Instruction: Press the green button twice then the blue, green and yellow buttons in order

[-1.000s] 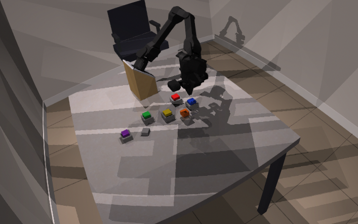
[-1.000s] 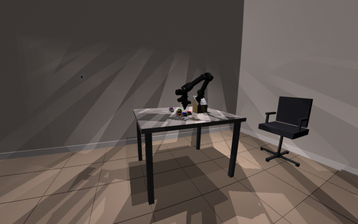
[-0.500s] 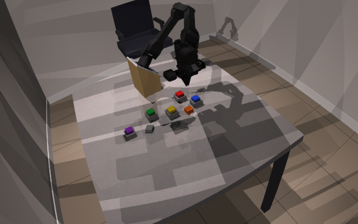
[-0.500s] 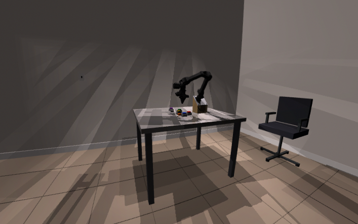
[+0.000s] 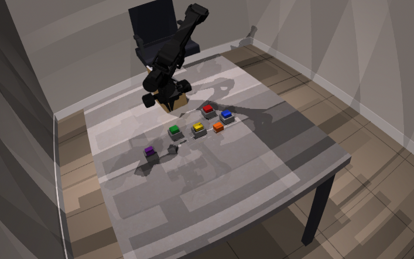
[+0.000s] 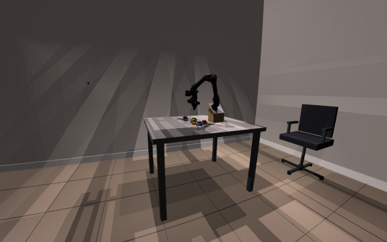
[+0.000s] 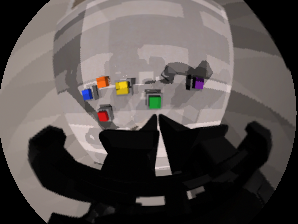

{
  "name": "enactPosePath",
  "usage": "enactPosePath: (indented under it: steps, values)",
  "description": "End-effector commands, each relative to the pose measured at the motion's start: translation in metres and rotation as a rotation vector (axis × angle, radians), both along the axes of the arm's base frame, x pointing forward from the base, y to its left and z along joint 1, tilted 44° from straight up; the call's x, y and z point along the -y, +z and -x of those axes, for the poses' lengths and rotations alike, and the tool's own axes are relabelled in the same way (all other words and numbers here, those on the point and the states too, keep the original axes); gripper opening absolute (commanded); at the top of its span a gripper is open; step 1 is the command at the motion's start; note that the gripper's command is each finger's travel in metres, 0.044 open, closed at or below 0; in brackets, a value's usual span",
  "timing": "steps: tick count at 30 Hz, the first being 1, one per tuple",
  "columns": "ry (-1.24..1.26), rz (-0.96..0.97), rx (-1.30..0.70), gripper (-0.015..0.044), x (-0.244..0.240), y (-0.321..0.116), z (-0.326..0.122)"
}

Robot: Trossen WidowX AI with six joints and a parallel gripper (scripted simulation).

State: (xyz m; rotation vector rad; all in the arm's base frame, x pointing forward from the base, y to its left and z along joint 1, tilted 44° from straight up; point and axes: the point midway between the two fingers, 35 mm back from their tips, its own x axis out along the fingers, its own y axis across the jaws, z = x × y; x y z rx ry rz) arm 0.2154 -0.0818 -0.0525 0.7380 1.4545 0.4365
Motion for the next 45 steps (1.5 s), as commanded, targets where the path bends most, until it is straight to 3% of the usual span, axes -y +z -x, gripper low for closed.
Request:
enactPosePath:
  steps: [1,8,45]
  values:
    - [0.013,-0.001,0.007,0.0020,0.003,-0.006,0.005]
    - [0.013,-0.004,0.008,0.0020,-0.040,-0.050,0.000]
    - [0.013,-0.006,0.008,0.0020,-0.063,-0.074,-0.003]
